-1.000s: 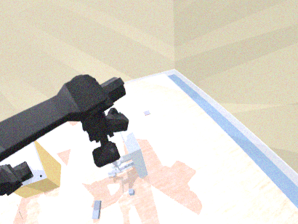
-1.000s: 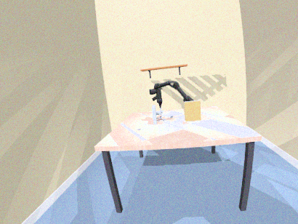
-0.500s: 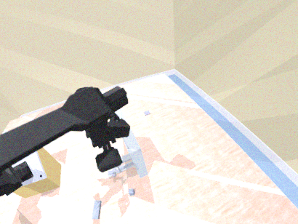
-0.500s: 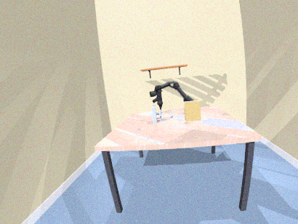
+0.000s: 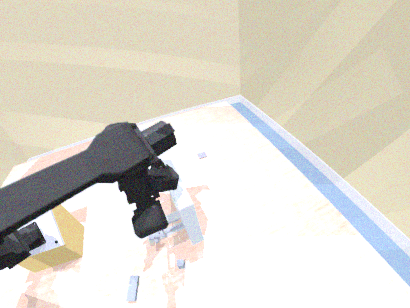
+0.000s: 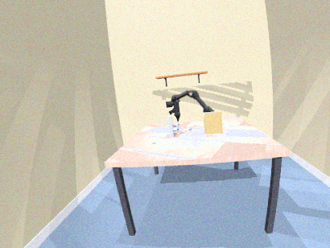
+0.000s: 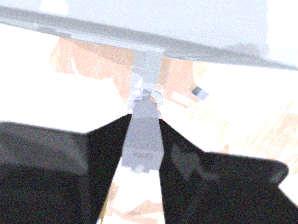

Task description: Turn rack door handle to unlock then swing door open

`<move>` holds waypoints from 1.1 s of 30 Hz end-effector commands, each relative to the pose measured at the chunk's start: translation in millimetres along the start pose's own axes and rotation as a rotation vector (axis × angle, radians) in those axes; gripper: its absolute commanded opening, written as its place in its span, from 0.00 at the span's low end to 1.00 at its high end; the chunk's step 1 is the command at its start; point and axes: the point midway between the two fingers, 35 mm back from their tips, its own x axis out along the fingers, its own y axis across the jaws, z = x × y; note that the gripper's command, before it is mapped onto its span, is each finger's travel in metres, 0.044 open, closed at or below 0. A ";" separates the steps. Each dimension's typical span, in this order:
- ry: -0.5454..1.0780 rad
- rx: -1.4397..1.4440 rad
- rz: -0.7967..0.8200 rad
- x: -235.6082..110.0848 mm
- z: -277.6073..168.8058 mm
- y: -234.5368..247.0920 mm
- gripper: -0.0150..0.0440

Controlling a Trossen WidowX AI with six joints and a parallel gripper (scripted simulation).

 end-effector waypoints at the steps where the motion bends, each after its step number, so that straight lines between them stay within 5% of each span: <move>1: -0.001 -0.005 -0.002 0.1 -0.3 -0.1 0.34; 12: -0.001 0.027 -0.002 0.1 -0.3 -0.1 0.27; 33: -0.002 1.053 -0.001 0.1 -0.3 -0.1 0.27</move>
